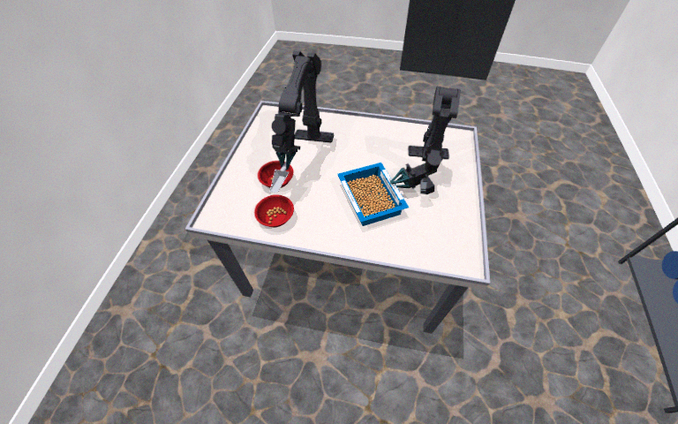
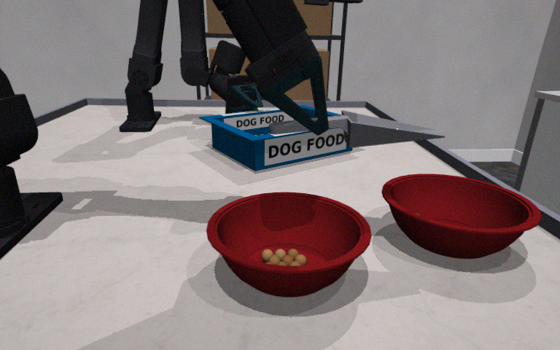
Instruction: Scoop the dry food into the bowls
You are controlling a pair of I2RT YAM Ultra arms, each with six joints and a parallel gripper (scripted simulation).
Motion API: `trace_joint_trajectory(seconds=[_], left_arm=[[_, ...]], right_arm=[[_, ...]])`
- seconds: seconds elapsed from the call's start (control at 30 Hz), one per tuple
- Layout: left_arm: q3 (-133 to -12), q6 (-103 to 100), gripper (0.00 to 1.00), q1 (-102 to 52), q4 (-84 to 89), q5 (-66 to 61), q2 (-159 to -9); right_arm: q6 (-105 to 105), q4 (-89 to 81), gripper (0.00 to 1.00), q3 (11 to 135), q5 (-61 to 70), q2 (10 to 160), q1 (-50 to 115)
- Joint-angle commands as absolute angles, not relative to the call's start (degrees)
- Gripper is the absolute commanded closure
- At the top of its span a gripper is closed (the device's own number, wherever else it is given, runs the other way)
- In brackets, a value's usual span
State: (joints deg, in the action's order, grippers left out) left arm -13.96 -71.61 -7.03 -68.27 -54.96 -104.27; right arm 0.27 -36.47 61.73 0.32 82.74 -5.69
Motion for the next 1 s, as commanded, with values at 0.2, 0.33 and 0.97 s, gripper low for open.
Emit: trace_joint_trajectory(seconds=[0.2, 0.33, 0.97], left_arm=[[-11.49, -68.95, 0.74, -2.84, -66.43, -58.90, -100.71], [-11.57, -68.33, 0.74, -1.89, -65.29, -59.76, -99.74], [-11.91, -58.17, 0.74, 8.20, -46.86, -68.66, -89.12]], right_arm=[[0.38, -34.92, 1.00, 60.48, 0.71, 81.43, -6.01], [0.38, -34.92, 1.00, 60.48, 0.71, 81.43, -6.01], [0.38, -34.92, 1.00, 60.48, 0.71, 81.43, -6.01]])
